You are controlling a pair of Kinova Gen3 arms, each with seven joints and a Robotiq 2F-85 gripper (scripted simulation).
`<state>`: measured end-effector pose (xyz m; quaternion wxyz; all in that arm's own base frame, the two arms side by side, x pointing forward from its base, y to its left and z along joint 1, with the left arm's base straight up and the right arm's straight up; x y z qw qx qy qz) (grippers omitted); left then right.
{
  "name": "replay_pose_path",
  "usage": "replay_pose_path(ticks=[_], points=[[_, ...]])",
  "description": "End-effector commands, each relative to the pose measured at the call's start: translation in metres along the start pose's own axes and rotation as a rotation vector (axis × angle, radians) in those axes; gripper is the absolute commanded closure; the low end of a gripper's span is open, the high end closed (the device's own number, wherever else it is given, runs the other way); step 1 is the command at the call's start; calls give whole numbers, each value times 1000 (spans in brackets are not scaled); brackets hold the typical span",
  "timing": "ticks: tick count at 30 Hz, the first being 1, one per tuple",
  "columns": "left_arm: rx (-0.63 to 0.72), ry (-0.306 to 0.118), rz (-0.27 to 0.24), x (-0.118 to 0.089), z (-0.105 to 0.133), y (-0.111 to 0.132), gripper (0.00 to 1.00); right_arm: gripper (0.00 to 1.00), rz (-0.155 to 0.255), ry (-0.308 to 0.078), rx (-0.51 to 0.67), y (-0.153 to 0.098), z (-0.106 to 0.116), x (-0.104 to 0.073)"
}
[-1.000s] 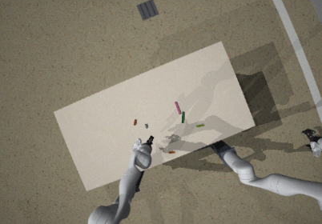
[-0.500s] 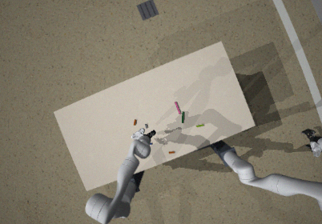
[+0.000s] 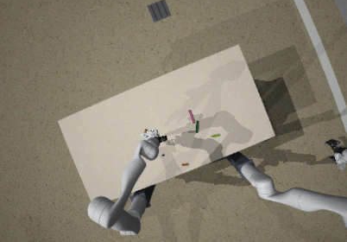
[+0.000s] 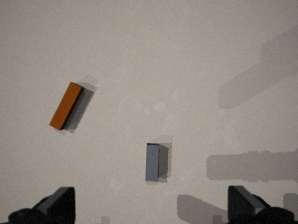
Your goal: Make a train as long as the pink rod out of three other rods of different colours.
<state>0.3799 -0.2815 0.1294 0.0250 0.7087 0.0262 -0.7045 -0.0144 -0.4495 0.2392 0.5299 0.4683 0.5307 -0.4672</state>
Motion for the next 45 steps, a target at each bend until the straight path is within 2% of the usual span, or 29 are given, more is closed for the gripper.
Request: replay_pose_path(ticks=[1,6,7,45], points=[[38,-4,3,0,-6,1,2,2,0,-2,0,0,0,-1],[46,-4,3,0,-7,1,2,2,0,-2,0,0,0,-1],[46,-4,3,0,-7,1,685,2,0,-2,0,0,0,-1],[46,-4,3,1,-7,1,685,2,0,-2,0,0,0,-1]])
Point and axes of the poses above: on each arm, the point where the finger pads meet when closed, its own x axis out along the fingers, its own y axis across the jaws, z = x × y, the point moved 4 cm from there along -x, back along the fingers, and after that the axes turned 9 degrees about -x, right-handed, at the moved point
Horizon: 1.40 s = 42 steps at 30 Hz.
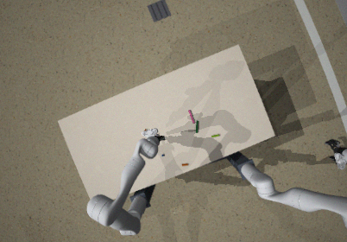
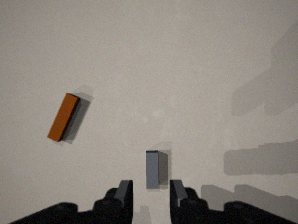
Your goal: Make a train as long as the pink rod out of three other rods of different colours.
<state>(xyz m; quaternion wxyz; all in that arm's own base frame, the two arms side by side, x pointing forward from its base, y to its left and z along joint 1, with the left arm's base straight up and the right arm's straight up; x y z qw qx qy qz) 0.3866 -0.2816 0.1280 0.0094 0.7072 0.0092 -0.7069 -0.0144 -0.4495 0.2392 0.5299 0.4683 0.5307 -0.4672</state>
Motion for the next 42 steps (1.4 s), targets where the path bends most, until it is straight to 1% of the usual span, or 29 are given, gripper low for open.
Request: replay_pose_path(ticks=[1,19,34,42], points=[[0,2,1,-1,0,0,685,2,0,-2,0,0,0,-1],[2,1,0,10,-1,0,685,2,0,-2,0,0,0,-1],[2,1,0,33,-1,1,685,2,0,-2,0,0,0,-1],[2,1,0,41,-1,1,685,2,0,-2,0,0,0,-1]])
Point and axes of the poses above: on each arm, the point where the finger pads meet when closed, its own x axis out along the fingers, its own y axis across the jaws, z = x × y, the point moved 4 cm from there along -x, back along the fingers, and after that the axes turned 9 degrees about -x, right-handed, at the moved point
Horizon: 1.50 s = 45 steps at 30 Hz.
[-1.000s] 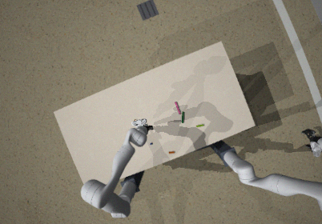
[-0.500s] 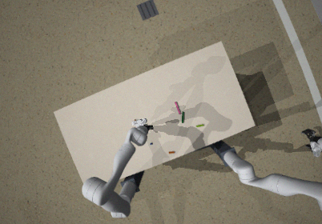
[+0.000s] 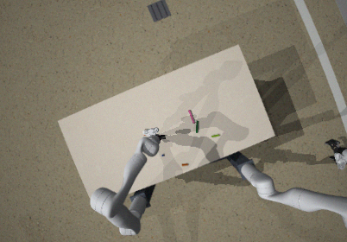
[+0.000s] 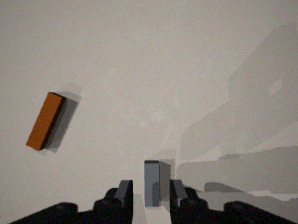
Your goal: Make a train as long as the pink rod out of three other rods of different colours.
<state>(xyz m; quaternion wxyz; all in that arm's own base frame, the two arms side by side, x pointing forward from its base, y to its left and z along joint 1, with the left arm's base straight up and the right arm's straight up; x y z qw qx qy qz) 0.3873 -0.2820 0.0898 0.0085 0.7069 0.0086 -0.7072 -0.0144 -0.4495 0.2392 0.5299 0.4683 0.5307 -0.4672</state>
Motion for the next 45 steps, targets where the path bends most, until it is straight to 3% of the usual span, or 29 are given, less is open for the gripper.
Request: replay_pose_path(ticks=[1,45], points=[[0,2,1,4,-1,0,685,2,0,-2,0,0,0,-1],[0,2,1,12,-1,0,685,2,0,-2,0,0,0,-1]])
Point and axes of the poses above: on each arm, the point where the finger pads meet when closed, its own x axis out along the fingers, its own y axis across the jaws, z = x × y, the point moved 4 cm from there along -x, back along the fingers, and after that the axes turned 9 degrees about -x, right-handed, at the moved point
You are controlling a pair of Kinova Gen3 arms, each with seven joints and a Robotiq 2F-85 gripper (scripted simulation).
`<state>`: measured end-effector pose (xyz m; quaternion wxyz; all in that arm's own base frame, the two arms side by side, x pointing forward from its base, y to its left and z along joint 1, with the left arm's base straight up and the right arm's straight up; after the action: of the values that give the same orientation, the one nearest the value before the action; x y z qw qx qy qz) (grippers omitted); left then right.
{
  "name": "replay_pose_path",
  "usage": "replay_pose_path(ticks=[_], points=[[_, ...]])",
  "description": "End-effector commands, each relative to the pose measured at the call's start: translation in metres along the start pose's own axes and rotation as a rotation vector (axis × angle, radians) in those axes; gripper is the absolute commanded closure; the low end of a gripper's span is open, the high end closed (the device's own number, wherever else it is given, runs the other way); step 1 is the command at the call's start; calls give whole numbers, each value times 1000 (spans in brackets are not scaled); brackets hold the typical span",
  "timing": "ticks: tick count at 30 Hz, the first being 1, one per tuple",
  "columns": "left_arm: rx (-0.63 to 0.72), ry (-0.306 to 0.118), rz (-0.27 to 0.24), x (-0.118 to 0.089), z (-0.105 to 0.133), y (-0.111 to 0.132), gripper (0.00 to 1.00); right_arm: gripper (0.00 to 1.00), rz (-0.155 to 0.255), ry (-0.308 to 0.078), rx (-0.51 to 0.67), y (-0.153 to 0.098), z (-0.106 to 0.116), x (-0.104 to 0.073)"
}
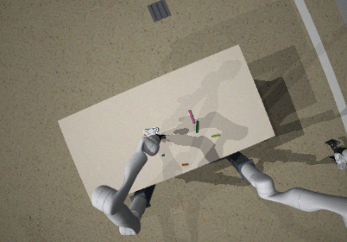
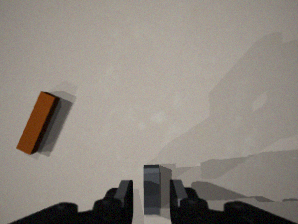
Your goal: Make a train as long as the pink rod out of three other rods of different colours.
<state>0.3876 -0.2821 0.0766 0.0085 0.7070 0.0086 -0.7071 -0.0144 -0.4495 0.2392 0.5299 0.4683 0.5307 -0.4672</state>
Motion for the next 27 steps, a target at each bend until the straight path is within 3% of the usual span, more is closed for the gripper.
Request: replay_pose_path(ticks=[1,27], points=[[0,2,1,-1,0,0,685,2,0,-2,0,0,0,-1],[0,2,1,4,0,0,685,2,0,-2,0,0,0,-1]])
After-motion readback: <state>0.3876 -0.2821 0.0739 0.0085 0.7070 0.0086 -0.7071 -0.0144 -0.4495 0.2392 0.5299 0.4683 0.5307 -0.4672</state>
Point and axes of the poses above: on each arm, the point where the finger pads meet when closed, its own x axis out along the fingers, its own y axis across the jaws, z = x × y, the point moved 4 cm from there along -x, back along the fingers, and after that the axes turned 9 degrees about -x, right-handed, at the moved point
